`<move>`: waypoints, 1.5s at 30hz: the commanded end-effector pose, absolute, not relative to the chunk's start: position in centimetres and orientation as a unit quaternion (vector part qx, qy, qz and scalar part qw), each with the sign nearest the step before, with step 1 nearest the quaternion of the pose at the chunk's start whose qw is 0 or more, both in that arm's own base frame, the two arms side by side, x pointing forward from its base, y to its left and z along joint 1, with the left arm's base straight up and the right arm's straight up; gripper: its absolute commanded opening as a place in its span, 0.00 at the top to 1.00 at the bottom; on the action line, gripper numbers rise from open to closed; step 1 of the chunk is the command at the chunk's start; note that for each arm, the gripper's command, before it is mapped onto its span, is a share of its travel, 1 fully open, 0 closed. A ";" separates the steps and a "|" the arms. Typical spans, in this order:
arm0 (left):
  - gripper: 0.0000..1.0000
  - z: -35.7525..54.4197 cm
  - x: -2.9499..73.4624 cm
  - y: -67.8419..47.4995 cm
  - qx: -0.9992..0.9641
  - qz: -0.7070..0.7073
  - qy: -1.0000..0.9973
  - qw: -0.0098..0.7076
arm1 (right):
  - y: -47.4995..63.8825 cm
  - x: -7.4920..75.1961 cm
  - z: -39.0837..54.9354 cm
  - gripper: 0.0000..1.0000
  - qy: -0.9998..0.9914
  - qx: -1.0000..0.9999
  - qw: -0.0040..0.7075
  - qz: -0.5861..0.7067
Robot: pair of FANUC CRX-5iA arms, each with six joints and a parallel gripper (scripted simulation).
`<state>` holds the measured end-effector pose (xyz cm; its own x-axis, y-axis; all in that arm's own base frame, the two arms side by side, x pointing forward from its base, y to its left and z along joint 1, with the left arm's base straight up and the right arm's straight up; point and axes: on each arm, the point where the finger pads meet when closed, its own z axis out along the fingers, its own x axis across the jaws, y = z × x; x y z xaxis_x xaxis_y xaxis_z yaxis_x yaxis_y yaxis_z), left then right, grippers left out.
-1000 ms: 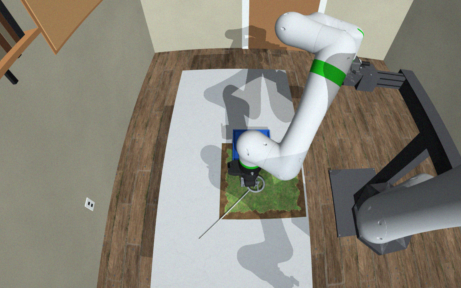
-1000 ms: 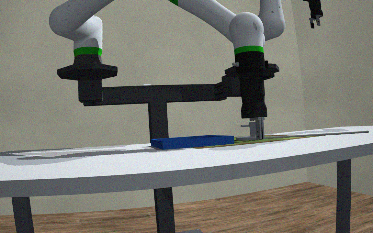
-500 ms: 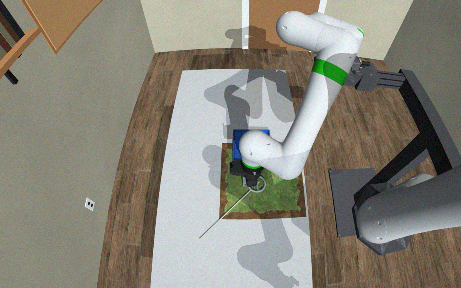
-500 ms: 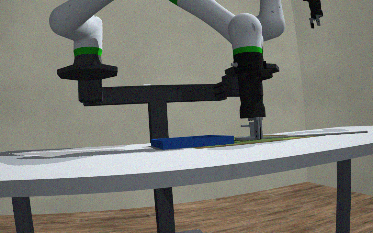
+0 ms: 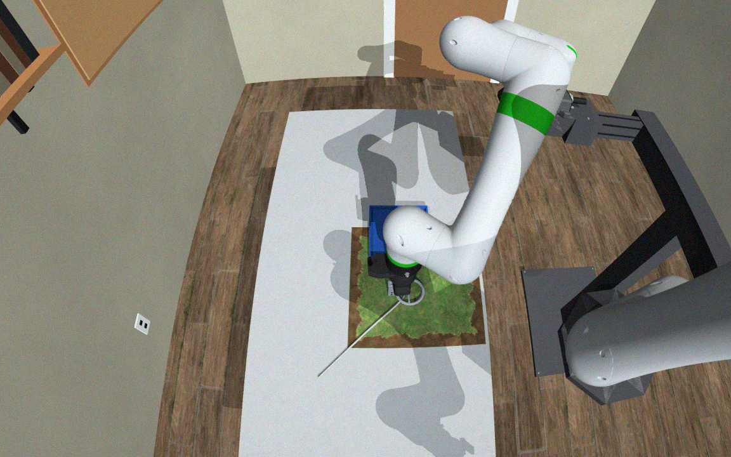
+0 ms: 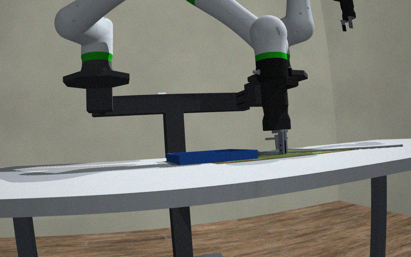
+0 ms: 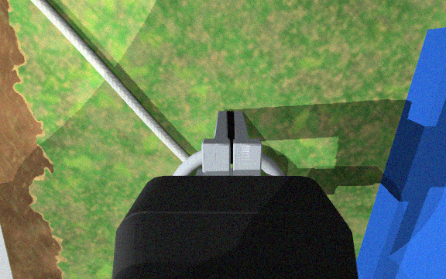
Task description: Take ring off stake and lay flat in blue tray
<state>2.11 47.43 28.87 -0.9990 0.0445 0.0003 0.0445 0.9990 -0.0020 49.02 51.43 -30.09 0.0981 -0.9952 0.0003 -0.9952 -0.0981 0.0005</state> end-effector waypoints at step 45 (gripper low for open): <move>0.00 29.0 2.1 47.5 -0.022 0.000 -1.000 0.000 | 51.5 48.7 -20.7 1.00 -0.671 0.741 -0.001 0.000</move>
<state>2.11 47.43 28.87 -0.9990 0.0445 0.0003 0.0445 0.9990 -0.0020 48.59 51.38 -20.86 0.0980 -0.9952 0.0002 -0.9952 -0.0980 0.0004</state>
